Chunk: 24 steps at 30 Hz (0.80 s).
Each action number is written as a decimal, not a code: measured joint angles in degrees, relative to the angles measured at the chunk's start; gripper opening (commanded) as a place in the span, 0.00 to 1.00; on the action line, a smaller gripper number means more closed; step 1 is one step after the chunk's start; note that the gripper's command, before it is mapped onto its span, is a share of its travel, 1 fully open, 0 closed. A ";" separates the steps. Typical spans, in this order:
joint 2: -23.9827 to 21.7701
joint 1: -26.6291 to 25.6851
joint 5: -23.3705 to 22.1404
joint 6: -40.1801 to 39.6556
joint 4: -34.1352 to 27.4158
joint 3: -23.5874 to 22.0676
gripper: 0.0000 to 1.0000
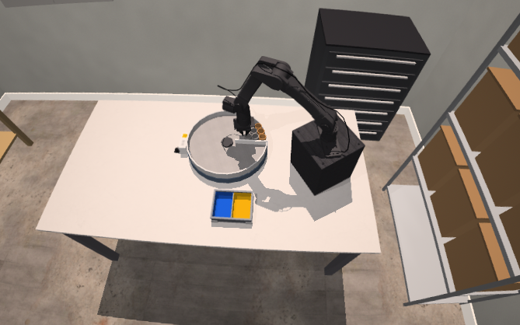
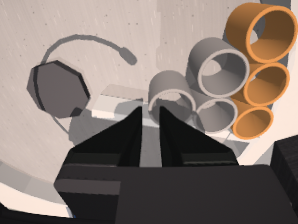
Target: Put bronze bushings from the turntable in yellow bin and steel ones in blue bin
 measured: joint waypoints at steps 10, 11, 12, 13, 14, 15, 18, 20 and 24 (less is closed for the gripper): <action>-0.04 0.00 0.00 0.00 0.57 -0.83 0.14; -0.04 0.00 0.00 0.00 0.57 -0.83 0.14; -0.07 0.00 0.00 0.00 0.59 -0.83 0.14; -0.07 0.00 0.00 0.00 0.59 -0.83 0.14; -0.04 0.00 0.00 0.00 0.57 -0.83 0.14; -0.04 0.00 0.00 0.00 0.57 -0.83 0.14; -0.07 0.00 0.00 0.00 0.57 -0.83 0.14; -0.07 0.00 0.00 0.00 0.57 -0.83 0.14; -0.07 0.00 0.00 0.00 0.57 -0.83 0.14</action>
